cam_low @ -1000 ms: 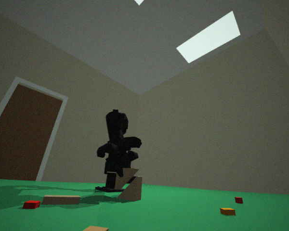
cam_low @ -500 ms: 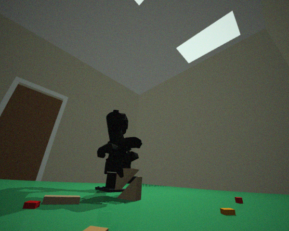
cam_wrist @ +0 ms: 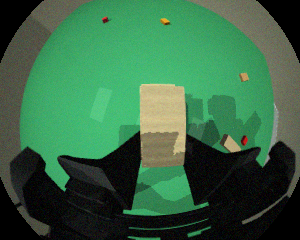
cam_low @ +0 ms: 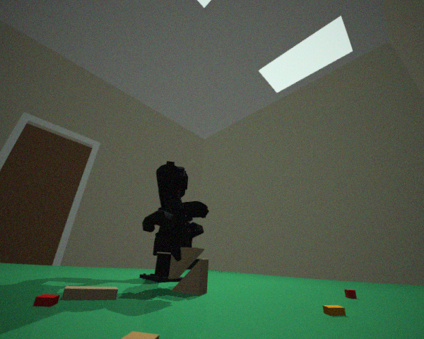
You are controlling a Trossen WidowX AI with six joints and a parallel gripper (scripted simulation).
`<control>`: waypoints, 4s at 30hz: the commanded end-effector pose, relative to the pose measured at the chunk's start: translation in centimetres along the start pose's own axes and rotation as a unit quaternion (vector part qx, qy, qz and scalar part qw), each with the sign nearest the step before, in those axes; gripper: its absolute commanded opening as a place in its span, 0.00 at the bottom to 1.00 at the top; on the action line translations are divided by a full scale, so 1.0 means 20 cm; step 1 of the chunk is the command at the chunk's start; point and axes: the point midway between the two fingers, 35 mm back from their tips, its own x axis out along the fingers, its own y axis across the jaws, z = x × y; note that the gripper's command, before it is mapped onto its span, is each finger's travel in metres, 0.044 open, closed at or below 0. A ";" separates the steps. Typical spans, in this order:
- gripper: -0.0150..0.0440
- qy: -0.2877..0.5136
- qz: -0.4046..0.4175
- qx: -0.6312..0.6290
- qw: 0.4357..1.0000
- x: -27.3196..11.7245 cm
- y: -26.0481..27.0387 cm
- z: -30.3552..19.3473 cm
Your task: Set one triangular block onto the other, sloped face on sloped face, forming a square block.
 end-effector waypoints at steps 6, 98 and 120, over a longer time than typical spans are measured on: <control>0.25 0.001 -0.001 0.002 1.000 0.03 0.00 0.00; 1.00 0.001 -0.001 0.000 1.000 0.07 0.00 0.00; 1.00 0.003 -0.006 0.002 1.000 -0.40 -0.01 0.00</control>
